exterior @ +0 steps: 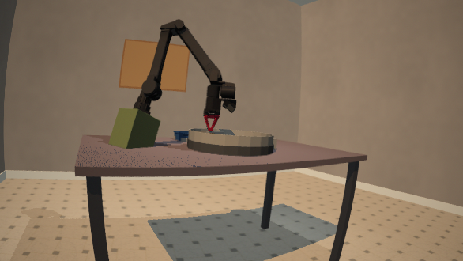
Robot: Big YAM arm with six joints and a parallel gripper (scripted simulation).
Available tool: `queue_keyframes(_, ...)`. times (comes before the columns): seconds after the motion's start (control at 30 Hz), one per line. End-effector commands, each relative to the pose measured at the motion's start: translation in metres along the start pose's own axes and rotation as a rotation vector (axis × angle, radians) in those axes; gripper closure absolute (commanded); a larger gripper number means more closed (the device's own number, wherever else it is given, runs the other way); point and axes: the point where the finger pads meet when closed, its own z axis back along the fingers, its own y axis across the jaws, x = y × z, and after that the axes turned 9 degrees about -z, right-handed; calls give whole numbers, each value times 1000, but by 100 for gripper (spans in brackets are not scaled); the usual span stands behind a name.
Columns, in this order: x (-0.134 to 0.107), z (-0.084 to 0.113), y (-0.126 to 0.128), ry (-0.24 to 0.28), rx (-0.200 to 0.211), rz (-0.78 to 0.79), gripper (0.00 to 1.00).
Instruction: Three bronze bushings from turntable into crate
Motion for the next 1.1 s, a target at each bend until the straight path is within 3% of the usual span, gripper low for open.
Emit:
queue_keyframes(0.0, 21, 16, -2, -62, -9, -10, 87)
queue_keyframes(1.07, 24, 19, -2, -65, -9, -11, 87)
